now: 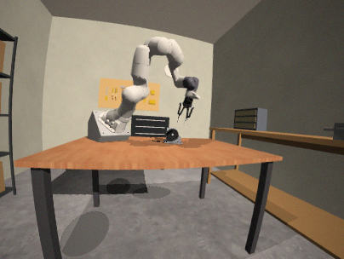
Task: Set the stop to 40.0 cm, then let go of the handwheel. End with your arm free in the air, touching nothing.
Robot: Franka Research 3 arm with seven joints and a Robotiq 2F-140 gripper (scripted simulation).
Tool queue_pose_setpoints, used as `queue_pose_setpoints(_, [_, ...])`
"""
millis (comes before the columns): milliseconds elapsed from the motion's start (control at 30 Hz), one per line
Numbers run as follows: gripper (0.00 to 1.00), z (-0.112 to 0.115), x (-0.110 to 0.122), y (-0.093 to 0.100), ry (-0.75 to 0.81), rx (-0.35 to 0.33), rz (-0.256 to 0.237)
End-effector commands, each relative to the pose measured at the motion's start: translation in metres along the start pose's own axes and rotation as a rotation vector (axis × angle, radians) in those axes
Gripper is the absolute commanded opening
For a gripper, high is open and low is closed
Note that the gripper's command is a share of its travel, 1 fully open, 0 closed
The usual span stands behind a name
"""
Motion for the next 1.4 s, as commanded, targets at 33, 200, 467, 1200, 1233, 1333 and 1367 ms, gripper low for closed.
queue_pose_setpoints(33, [0.33,-0.006,0.007,0.000,-0.001,-0.001,0.003])
queue_pose_setpoints(200, [0.33,-0.018,0.021,-0.003,-0.001,-0.001,0.003])
queue_pose_setpoints(467, [0.33,-0.073,0.077,-0.014,-0.001,-0.001,0.003])
queue_pose_setpoints(1200, [0.33,-0.106,0.111,-0.021,-0.001,-0.001,0.003])
queue_pose_setpoints(1233, [0.33,-0.106,0.111,-0.021,-0.001,-0.001,0.003])
queue_pose_setpoints(1333, [0.33,-0.106,0.111,-0.021,-0.001,-0.001,0.003])
queue_pose_setpoints(1367, [0.33,-0.106,0.111,-0.021,-0.001,-0.001,0.003])
Point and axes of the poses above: the point where the finger pads meet when closed, its own y axis back along the fingers, its own x axis across the jaws, z = x × y, the point moved 6 cm from there along y, back along the fingers, and after that the axes turned 14 degrees about y, right-handed, at the moved point
